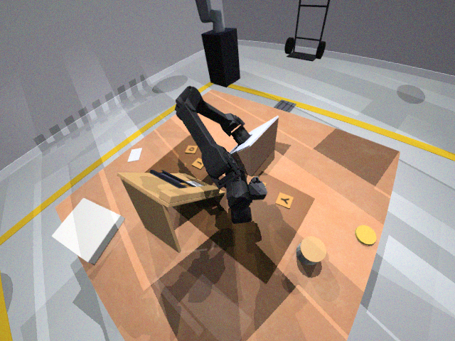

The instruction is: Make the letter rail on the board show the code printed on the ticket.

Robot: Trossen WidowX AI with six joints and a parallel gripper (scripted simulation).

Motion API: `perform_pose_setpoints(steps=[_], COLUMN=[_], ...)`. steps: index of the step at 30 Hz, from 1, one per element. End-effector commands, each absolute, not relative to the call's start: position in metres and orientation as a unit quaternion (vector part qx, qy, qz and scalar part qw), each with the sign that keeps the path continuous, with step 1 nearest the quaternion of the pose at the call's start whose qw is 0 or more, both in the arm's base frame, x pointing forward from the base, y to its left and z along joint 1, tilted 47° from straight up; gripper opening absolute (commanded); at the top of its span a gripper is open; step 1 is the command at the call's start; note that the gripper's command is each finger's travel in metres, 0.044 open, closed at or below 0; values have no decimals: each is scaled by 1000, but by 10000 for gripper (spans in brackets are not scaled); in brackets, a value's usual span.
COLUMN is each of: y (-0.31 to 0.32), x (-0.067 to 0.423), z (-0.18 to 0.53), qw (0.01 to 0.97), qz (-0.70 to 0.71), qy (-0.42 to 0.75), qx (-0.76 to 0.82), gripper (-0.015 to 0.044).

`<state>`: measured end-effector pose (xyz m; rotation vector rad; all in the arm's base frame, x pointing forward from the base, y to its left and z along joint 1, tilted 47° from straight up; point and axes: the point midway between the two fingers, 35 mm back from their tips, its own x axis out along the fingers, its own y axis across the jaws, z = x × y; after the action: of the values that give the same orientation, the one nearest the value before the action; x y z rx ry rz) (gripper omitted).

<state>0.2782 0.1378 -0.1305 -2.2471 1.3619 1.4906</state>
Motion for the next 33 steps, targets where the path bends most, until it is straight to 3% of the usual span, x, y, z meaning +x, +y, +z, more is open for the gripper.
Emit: perform_pose_setpoints(steps=[1, 33], y=[146, 232], x=[284, 346], z=[-122, 16], qw=[97, 479], qz=[486, 402], qy=[444, 315], qx=[-746, -714], gripper=[0, 0])
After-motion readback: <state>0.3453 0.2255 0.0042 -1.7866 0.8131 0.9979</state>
